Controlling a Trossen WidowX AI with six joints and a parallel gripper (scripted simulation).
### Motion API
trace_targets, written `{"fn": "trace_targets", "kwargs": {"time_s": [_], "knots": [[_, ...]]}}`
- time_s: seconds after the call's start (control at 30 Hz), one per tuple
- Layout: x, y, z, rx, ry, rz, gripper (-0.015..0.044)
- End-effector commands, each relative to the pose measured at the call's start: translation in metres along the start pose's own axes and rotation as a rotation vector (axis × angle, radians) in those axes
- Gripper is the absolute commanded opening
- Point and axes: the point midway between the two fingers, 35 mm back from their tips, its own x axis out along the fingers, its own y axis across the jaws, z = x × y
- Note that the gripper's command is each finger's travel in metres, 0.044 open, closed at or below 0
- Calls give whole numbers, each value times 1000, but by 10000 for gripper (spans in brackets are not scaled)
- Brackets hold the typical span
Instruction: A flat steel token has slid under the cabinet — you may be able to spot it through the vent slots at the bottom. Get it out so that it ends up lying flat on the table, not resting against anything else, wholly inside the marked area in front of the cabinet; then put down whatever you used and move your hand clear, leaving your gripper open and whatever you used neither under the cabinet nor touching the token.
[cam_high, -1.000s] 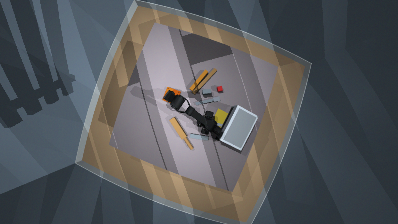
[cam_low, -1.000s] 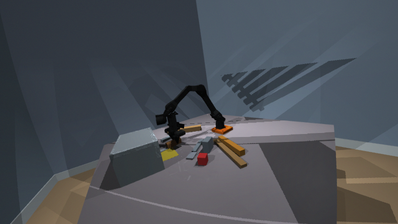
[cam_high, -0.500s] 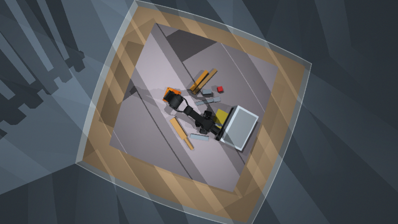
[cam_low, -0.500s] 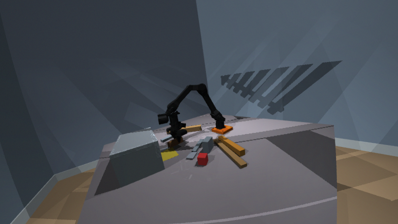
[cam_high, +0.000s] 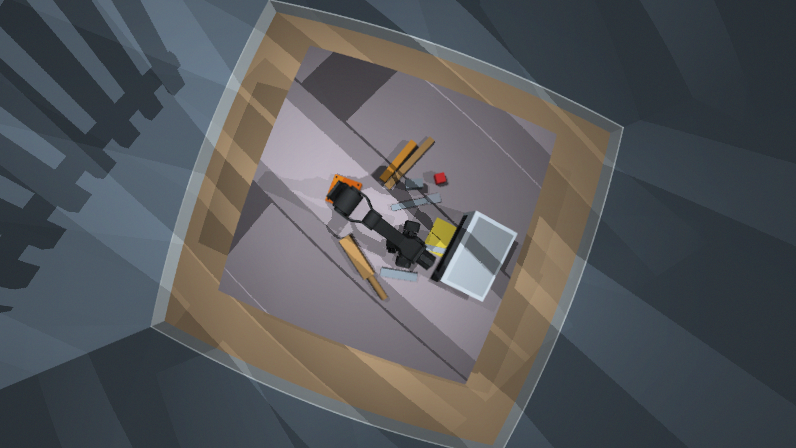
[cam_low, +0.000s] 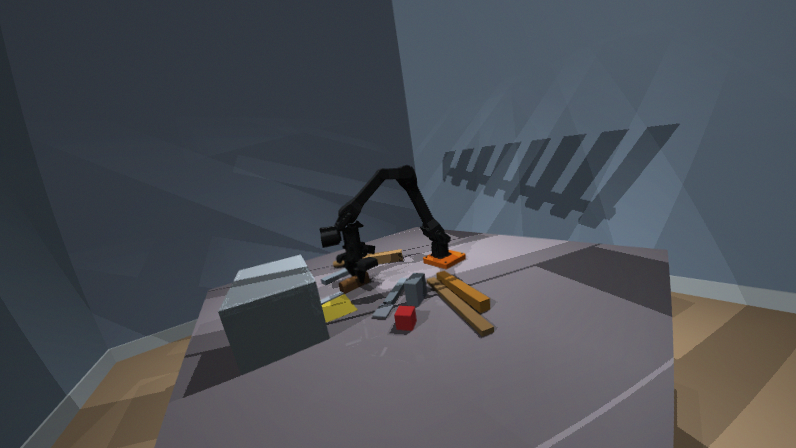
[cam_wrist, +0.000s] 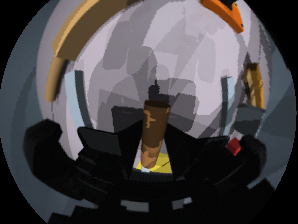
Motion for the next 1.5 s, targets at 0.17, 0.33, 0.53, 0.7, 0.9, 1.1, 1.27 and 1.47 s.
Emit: {"fn": "trace_targets", "kwargs": {"time_s": [0.17, 0.33, 0.53, 0.7, 0.9, 1.1, 1.27, 1.47], "knots": [[1, 0, 12, -2, -2, -2, 0], [1, 0, 18, -2, -3, -2, 0], [1, 1, 24, -2, -3, -1, 0], [1, 1, 30, -2, -4, -1, 0], [1, 1, 37, -2, -4, -1, 0], [1, 1, 45, -2, -5, -1, 0], [1, 1, 51, -2, -5, -1, 0], [1, 1, 59, -2, -6, -1, 0]]}}
